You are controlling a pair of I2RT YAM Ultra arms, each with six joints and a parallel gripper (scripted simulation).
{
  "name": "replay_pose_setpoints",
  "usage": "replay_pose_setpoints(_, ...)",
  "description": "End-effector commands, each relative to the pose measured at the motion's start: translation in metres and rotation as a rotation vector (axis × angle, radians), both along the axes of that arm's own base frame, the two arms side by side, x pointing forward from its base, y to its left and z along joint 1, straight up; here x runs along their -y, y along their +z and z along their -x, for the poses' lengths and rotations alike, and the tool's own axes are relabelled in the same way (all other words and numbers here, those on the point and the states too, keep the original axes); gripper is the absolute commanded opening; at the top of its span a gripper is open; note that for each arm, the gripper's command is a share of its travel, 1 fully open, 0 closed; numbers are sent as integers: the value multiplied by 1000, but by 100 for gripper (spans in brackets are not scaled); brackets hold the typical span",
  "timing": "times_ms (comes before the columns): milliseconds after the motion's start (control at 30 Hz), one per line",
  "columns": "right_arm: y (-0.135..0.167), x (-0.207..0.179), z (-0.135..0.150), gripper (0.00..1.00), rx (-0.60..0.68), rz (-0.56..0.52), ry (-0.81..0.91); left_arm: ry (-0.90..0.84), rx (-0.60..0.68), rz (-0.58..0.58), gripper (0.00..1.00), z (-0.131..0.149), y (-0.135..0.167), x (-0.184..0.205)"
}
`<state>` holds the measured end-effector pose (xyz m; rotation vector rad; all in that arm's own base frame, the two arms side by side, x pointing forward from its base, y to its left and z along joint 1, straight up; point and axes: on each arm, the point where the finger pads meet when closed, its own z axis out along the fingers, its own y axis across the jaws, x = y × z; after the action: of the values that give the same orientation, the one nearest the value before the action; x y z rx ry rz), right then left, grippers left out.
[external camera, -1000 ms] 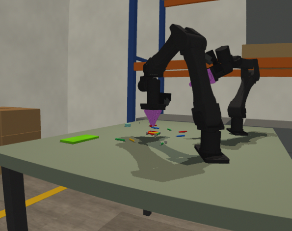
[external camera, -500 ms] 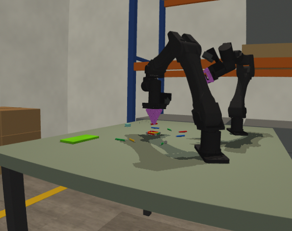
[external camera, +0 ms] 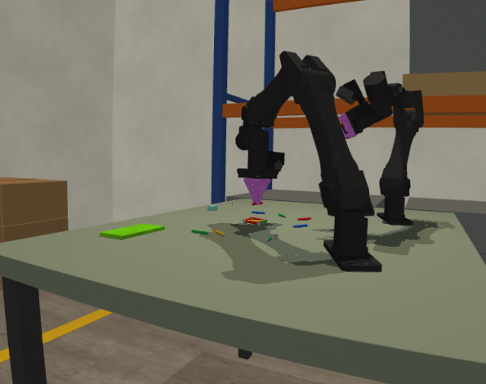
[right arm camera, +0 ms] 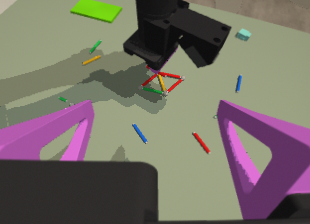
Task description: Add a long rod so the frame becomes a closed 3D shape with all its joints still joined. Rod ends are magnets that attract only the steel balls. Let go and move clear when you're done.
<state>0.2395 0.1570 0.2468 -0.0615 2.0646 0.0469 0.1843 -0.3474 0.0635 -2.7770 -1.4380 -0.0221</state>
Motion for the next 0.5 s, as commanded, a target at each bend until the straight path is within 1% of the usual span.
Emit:
replay_pose_setpoints(0,7,0,0,100,6,3,-8,103,1,26,0,1,13,6)
replay_pose_setpoints(267,7,0,0,100,6,3,-7,418,1,24,0,1,15,6)
replay_pose_setpoints(300,7,0,0,100,6,3,-7,389,9,29,0,3,14,7)
replay_pose_setpoints(367,7,0,0,100,6,3,-7,389,9,29,0,3,14,7)
replay_pose_setpoints(467,6,0,0,100,12,-1,-5,501,1,24,0,2,15,5)
